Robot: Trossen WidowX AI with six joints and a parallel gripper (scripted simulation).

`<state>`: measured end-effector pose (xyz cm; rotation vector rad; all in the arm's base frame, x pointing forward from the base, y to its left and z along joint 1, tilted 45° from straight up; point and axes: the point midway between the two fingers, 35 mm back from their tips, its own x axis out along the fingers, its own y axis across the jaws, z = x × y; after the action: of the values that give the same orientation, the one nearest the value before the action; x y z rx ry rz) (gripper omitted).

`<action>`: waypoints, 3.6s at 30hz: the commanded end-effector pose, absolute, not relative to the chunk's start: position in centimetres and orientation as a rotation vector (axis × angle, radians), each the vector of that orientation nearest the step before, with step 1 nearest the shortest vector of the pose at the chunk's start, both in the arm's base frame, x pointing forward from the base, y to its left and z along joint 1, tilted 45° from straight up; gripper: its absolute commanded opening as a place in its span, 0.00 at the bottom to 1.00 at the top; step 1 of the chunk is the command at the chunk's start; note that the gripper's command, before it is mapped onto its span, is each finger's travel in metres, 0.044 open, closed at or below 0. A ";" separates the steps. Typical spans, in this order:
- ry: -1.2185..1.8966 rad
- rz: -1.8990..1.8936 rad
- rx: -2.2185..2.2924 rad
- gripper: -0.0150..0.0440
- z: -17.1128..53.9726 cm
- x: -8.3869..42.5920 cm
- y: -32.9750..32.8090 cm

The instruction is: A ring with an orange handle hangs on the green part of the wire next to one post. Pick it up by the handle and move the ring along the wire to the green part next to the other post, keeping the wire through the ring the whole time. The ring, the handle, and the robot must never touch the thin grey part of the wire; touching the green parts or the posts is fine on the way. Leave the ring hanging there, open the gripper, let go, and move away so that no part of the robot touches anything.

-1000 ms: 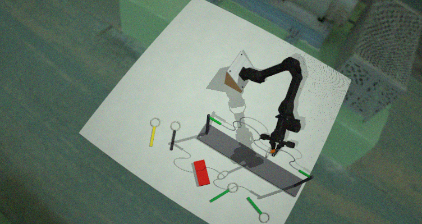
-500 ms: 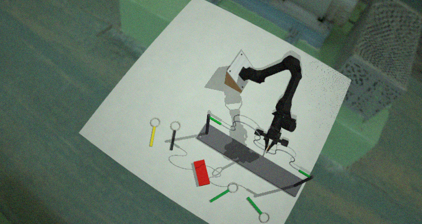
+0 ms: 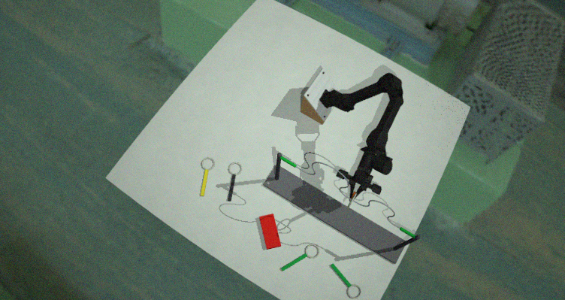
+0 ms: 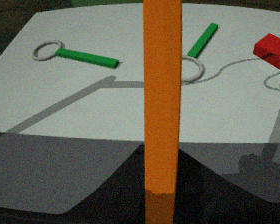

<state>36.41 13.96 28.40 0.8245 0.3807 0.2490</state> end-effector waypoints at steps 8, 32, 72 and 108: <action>0.387 0.236 0.778 0.00 27.1 36.3 12.7; 0.438 0.145 0.441 0.00 23.5 36.0 7.6; 0.529 -0.107 -0.505 0.00 24.7 34.8 -6.7; 0.546 -0.243 -1.016 0.00 30.9 34.3 -12.2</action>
<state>34.32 -11.80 29.96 -0.9873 0.5531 -0.2239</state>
